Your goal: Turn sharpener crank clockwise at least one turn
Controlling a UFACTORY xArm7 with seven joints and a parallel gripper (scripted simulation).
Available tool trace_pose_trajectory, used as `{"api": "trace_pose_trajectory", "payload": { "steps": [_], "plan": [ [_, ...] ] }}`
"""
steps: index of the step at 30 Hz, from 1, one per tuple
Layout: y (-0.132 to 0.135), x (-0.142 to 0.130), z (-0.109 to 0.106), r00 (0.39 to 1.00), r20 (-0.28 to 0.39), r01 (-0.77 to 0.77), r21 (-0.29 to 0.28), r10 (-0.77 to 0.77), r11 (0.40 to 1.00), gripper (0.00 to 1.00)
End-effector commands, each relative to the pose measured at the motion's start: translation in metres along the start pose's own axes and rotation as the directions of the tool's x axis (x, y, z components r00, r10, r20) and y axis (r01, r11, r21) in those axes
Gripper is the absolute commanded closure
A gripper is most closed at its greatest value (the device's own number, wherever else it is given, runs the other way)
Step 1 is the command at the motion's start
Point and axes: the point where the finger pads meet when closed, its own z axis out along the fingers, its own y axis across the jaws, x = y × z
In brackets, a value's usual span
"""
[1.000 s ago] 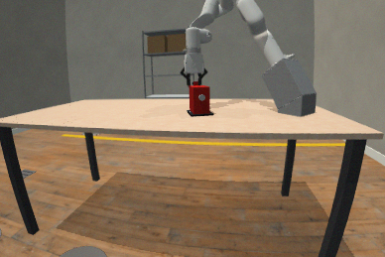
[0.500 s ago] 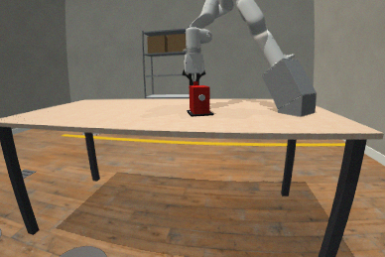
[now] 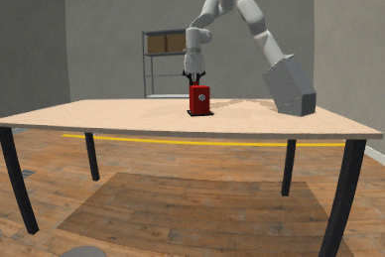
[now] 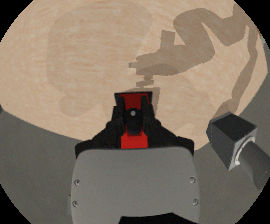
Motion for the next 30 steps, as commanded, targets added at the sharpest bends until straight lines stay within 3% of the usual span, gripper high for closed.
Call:
{"api": "trace_pose_trajectory", "payload": {
  "steps": [1,30],
  "plan": [
    [-0.0014,-0.0001,-0.001,1.0,0.0,0.0,0.004,0.0,1.0,1.0],
    [-0.0069,-0.0001,-0.0008,1.0,0.0,0.0,0.004,0.0,1.0,1.0]
  ]
}}
